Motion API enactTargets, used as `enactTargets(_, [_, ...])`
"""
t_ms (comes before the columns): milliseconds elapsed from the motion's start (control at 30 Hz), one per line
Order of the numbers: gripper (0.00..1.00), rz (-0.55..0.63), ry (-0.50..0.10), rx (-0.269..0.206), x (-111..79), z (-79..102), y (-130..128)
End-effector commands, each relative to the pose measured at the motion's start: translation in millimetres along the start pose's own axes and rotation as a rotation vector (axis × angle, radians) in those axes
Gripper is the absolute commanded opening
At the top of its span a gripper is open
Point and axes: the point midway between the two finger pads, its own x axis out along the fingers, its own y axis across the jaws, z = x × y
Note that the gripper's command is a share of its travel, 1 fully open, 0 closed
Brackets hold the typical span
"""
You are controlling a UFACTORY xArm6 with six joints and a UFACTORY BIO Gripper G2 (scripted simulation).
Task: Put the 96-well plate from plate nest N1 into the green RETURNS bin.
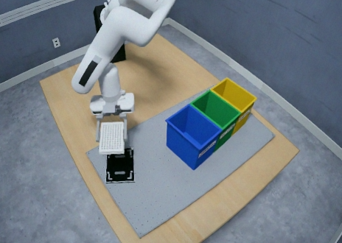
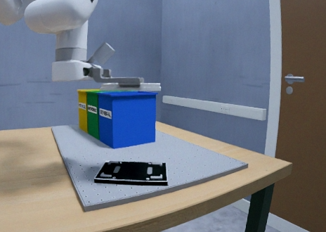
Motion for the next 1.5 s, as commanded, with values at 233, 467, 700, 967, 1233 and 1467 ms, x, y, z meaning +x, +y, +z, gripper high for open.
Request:
enactTargets(233, [0.0, 0.0, 0.001, 0.001, 0.6, 4.1, 0])
enactTargets(467, [0.0, 0.067, 0.001, 0.001, -1.4, 4.0, 7])
enactTargets(700, [0.0, 0.3, 0.001, 0.001, -8.8, 3.5, 29])
enactTargets(967, [0.0, 0.5, 0.0, 0.001, -15.2, 3.1, 48])
enactTargets(1233, [0.0, 0.646, 0.0, 0.001, -23.6, 2.5, 73])
enactTargets(1467, [0.0, 0.646, 0.0, 0.001, -29.9, 2.1, 92])
